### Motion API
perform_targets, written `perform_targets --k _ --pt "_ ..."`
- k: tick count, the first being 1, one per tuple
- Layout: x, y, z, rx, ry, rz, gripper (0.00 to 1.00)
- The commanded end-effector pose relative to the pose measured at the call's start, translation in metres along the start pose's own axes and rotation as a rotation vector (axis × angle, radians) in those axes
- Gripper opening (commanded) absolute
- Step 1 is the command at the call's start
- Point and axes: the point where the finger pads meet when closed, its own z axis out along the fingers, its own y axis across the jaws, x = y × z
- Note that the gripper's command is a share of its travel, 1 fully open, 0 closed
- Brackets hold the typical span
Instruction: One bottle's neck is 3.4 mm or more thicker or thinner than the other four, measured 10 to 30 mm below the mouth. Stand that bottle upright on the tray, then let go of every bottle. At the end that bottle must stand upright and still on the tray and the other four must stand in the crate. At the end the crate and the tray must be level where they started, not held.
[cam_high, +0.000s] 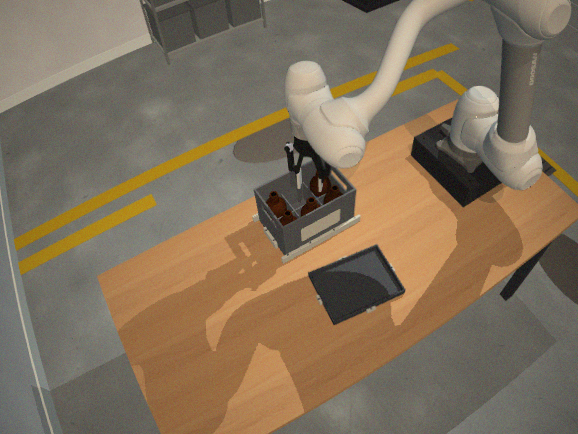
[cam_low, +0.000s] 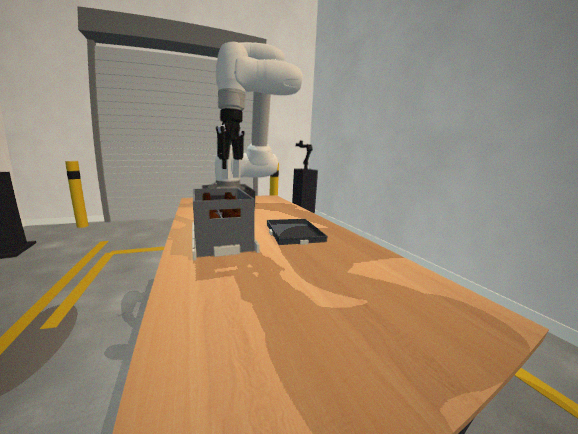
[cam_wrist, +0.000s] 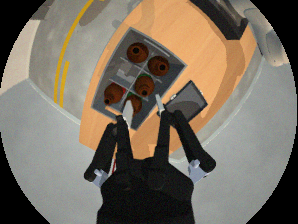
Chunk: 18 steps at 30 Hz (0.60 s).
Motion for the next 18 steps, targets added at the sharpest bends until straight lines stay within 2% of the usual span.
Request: perform_targets --k 1,18 --pt "0.0 0.002 0.002 0.003 0.002 0.003 0.38" --pt "0.0 0.002 0.015 0.003 0.002 0.003 0.38"
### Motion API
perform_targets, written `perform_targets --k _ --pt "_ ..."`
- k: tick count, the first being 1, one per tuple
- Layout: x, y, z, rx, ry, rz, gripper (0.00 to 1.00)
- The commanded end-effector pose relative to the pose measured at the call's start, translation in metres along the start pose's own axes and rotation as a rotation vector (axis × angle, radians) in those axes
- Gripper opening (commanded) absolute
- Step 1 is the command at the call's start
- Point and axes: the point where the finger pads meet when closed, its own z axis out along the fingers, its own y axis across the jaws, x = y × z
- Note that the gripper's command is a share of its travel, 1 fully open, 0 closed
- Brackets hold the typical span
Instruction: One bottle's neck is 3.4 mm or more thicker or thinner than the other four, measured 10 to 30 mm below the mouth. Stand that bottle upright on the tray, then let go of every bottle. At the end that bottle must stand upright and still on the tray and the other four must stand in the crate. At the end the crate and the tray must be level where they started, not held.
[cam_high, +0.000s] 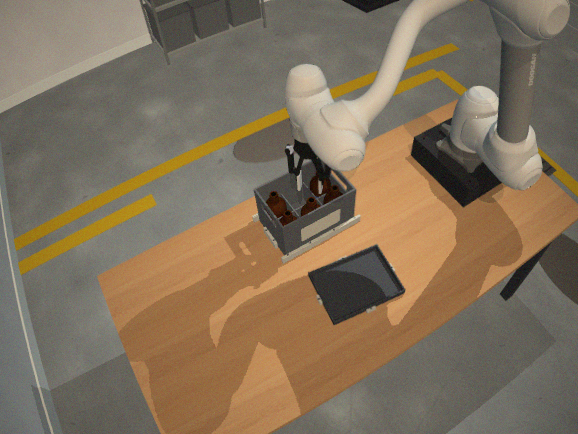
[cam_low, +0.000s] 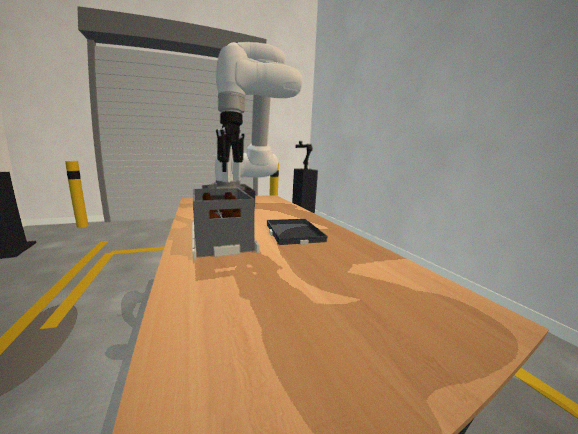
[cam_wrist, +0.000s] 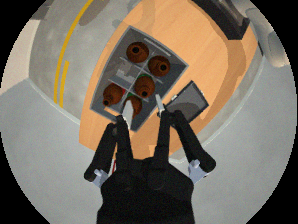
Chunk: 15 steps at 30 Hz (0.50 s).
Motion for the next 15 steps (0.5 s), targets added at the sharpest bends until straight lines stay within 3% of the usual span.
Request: perform_targets --k 1,15 --pt "0.0 0.002 0.007 0.0 0.004 0.003 0.38" --pt "0.0 0.002 0.023 0.0 0.004 0.003 0.38"
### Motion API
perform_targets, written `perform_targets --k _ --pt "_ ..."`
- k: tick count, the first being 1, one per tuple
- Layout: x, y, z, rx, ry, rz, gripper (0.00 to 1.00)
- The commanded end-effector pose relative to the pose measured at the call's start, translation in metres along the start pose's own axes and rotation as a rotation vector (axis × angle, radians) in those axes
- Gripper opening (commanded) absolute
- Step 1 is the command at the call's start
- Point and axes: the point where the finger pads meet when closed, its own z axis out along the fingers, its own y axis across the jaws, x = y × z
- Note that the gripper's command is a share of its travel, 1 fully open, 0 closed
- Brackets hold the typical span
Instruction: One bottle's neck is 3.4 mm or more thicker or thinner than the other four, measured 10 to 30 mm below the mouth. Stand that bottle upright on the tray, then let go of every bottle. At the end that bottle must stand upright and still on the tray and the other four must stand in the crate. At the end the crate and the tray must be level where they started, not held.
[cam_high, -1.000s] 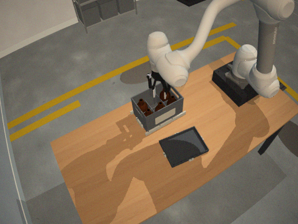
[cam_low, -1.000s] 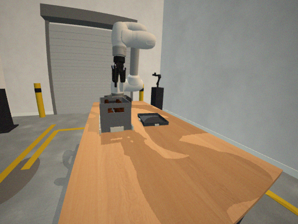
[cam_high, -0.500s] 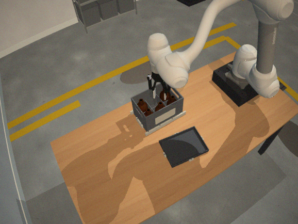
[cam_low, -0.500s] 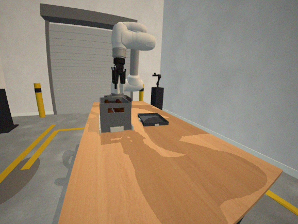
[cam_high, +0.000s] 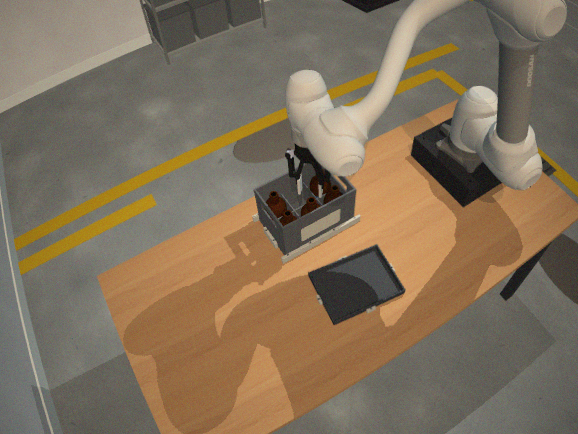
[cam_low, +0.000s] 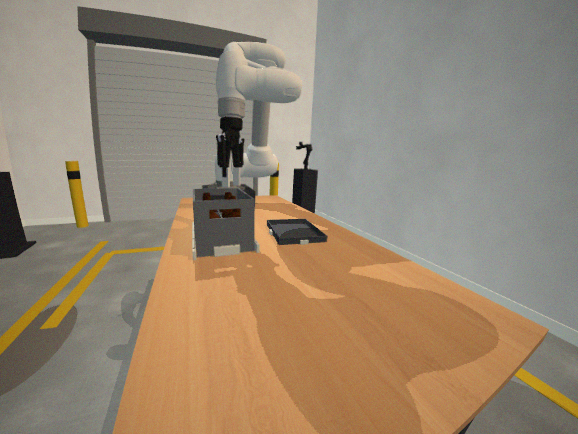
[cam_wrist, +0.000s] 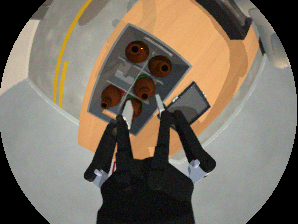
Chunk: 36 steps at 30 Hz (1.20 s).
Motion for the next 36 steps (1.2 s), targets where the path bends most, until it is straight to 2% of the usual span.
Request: perform_targets --k 1,13,36 --pt "0.0 0.002 0.006 0.0 0.004 0.003 0.38" --pt "0.0 0.002 0.016 0.0 0.004 0.003 0.38" --pt "0.0 0.002 0.017 0.0 0.004 0.003 0.38"
